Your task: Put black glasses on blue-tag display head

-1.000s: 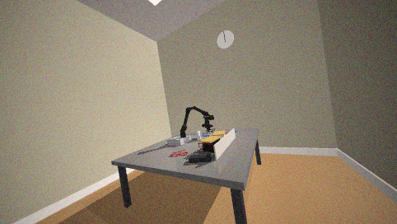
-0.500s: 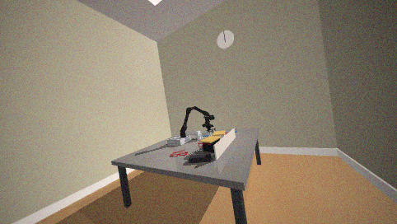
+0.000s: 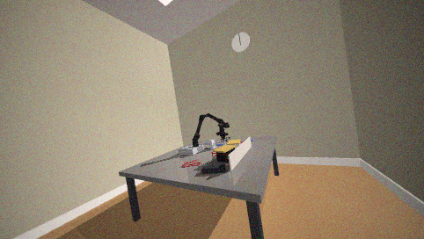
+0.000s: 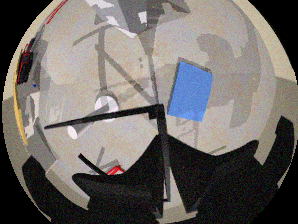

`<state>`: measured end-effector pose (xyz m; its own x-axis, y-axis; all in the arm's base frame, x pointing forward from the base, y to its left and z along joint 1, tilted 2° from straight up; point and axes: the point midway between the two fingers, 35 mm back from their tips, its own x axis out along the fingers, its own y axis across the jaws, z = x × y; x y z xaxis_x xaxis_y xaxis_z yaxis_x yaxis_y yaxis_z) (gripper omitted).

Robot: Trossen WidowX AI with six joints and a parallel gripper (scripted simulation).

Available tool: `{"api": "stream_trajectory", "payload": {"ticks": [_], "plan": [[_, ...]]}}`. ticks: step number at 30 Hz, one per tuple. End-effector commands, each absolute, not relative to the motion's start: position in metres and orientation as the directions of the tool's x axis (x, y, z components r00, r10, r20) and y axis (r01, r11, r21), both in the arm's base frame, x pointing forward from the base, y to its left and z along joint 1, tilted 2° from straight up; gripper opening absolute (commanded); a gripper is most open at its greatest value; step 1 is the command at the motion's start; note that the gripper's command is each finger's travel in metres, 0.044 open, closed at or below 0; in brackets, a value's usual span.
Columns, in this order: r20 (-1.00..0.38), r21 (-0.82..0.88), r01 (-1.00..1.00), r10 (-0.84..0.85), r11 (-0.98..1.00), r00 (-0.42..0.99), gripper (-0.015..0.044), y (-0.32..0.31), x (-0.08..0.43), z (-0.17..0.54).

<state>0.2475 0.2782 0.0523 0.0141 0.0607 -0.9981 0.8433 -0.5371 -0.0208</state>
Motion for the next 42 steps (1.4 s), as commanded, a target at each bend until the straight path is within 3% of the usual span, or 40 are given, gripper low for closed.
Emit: {"api": "stream_trajectory", "payload": {"ticks": [1,29,42], "plan": [[-0.998,-0.016,0.842,0.063,-0.539,0.021,0.0,0.279,0.249,0.054],[-0.998,-0.016,0.842,0.063,-0.539,0.021,0.0,0.272,0.244,0.054],[-0.998,-0.016,0.842,0.062,-0.539,0.021,0.0,0.263,0.24,0.112]]}}
